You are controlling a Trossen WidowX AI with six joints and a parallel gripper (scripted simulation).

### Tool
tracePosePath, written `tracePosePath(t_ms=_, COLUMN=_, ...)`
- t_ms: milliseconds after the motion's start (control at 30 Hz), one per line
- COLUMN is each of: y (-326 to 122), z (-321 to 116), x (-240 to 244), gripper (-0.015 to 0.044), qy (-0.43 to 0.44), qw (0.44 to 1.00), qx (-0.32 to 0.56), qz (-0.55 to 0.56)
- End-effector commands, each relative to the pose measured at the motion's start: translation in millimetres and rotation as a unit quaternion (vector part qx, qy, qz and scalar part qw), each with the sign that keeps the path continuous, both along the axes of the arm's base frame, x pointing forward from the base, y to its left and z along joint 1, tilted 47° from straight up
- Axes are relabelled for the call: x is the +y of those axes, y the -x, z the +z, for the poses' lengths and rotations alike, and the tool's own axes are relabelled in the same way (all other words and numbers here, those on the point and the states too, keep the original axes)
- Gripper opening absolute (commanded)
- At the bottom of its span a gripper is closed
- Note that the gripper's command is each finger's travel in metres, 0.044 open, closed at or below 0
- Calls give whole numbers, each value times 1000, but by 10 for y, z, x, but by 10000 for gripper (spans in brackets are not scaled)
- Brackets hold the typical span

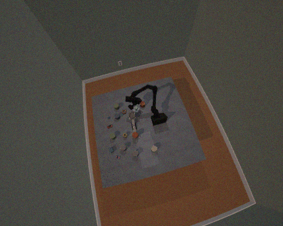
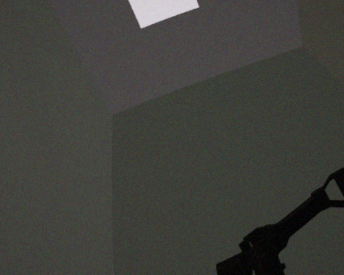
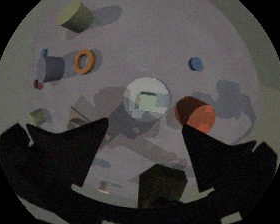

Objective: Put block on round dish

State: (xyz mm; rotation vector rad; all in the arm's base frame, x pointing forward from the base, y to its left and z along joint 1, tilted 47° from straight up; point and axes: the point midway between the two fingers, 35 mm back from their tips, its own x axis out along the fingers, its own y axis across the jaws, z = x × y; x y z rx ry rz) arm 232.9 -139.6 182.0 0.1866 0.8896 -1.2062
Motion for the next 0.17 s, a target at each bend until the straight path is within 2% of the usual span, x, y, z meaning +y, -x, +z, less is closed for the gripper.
tracePosePath(t_ms=0, y=20, z=74, x=42, gripper=440, qy=2, qw=1000, qx=-4, qz=-3)
tracePosePath(t_ms=133, y=20, z=74, x=42, gripper=440, qy=2, qw=1000, qx=-4, qz=-3)
